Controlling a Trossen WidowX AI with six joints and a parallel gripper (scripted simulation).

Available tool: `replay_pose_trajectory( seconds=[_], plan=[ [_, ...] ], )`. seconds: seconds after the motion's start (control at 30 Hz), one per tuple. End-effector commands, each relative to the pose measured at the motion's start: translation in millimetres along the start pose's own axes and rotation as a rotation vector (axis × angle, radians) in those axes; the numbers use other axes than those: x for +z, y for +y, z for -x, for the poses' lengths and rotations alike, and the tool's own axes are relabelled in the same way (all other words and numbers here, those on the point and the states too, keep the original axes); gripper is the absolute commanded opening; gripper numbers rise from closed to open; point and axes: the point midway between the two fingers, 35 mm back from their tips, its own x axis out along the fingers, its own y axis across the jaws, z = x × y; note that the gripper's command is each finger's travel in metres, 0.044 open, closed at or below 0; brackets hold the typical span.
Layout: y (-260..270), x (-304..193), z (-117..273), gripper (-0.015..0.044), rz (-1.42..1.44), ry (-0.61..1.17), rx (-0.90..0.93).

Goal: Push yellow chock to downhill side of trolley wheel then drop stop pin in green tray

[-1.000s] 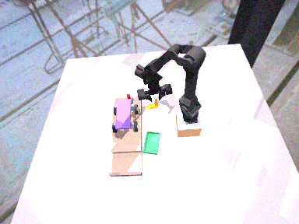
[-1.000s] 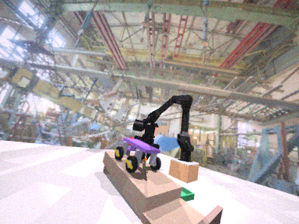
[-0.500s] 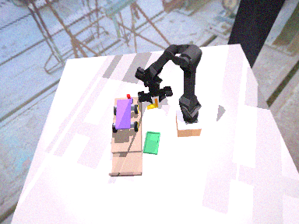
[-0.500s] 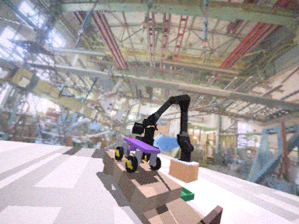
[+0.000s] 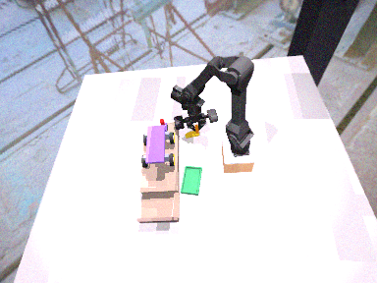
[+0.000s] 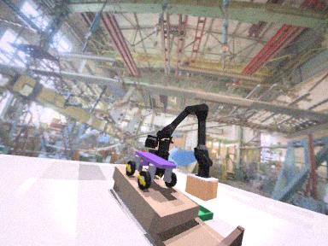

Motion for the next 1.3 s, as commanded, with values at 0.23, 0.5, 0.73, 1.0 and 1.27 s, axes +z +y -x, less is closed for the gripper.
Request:
replay_pose_trajectory(
  seconds=[0.23, 0.5, 0.73, 1.0, 1.27],
  plan=[
    [0, 0, 16, 0.0, 0.0, 0.007, -0.001],
    [-5, -5, 36, 0.0, 0.0, 0.009, -0.002],
    [-7, -7, 55, 0.0, 0.0, 0.009, -0.002],
    [-8, -8, 76, 0.0, 0.0, 0.009, -0.002],
    [-8, -7, 96, 0.0, 0.0, 0.009, -0.002]
  ],
)
